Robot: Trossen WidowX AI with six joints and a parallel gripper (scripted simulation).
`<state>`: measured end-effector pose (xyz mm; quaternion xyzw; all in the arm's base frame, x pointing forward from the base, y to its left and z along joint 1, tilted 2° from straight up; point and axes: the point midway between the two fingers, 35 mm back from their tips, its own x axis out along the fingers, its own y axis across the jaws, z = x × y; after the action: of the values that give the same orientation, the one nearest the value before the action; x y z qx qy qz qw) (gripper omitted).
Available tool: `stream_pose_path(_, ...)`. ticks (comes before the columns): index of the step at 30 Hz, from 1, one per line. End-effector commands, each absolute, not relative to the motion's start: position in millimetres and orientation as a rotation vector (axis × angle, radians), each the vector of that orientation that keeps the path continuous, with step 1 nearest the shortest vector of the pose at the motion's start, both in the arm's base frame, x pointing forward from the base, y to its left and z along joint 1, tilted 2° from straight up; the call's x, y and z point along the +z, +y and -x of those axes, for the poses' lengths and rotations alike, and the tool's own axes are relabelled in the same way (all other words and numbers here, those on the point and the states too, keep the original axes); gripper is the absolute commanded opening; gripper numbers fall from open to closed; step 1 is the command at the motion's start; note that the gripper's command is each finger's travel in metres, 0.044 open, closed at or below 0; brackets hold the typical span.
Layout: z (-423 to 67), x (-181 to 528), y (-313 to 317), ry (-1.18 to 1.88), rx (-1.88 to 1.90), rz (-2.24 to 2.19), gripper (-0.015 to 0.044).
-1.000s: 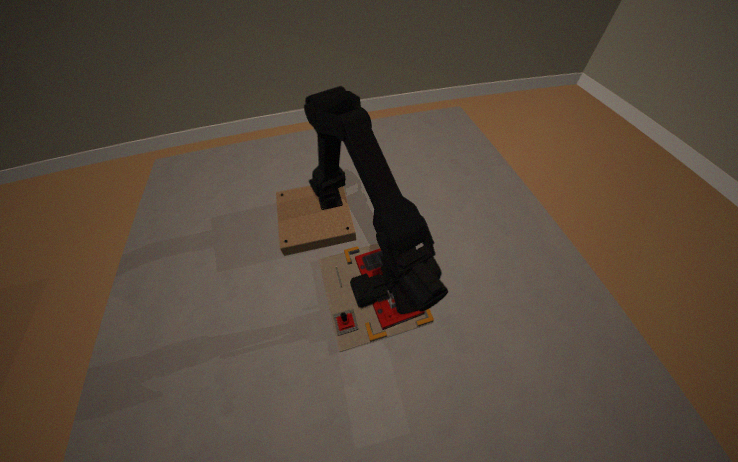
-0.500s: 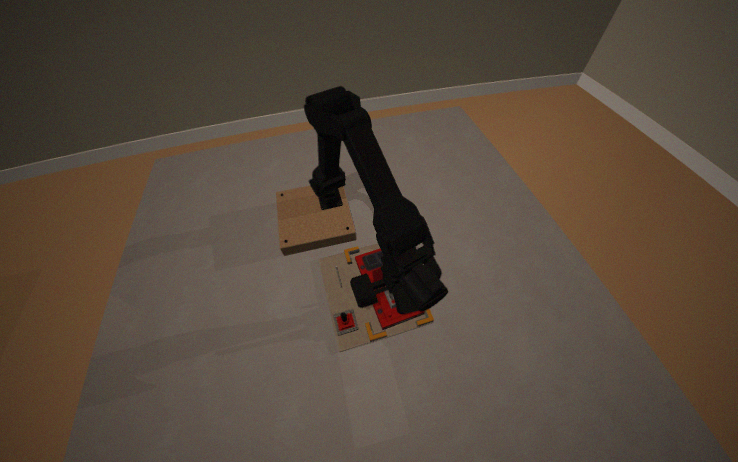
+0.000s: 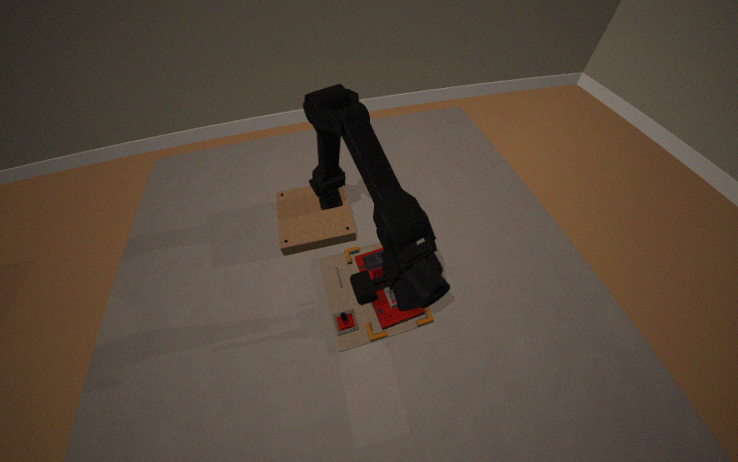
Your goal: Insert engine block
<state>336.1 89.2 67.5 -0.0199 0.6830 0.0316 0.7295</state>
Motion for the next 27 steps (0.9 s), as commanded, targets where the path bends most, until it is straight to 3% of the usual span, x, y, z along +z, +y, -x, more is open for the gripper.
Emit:
stream_pose_path(1,-337.6,69.7,88.8,1.498,0.062,0.043,0.0361)
stream_pose_path(15,-337.6,69.7,88.8,1.498,0.062,0.043,0.0000)
stream_pose_path(27,-337.6,69.7,88.8,1.498,0.062,0.043,0.0000)
